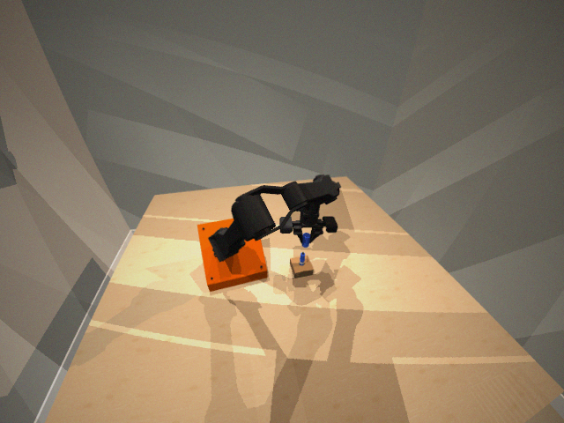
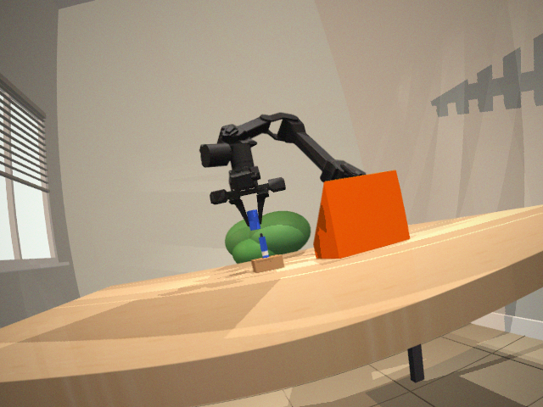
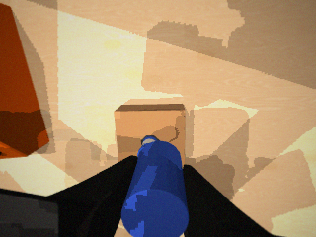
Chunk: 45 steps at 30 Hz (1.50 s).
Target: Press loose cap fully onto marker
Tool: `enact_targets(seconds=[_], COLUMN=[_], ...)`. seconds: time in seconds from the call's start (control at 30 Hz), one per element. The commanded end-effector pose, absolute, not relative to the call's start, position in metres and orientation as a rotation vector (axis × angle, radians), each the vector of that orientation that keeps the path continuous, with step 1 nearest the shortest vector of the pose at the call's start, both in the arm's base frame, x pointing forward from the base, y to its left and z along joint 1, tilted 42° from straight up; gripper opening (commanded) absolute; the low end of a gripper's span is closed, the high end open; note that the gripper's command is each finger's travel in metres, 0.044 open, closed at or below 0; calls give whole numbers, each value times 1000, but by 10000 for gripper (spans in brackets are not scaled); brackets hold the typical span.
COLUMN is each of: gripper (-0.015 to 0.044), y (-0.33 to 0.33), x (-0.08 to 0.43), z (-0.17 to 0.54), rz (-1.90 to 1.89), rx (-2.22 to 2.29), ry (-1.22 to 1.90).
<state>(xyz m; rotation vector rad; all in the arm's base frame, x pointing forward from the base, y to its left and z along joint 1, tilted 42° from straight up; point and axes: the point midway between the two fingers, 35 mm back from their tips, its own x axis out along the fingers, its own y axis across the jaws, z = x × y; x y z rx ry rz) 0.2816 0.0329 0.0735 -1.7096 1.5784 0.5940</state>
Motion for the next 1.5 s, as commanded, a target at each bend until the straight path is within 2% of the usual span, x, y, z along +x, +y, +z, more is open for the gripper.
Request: enact_targets(seconds=[0.0,1.47], gripper=[0,0], y=[26,-13], x=[275,275], z=[83,55], rz=[594,592], rx=[-1719,-1721], ry=[1579,1580])
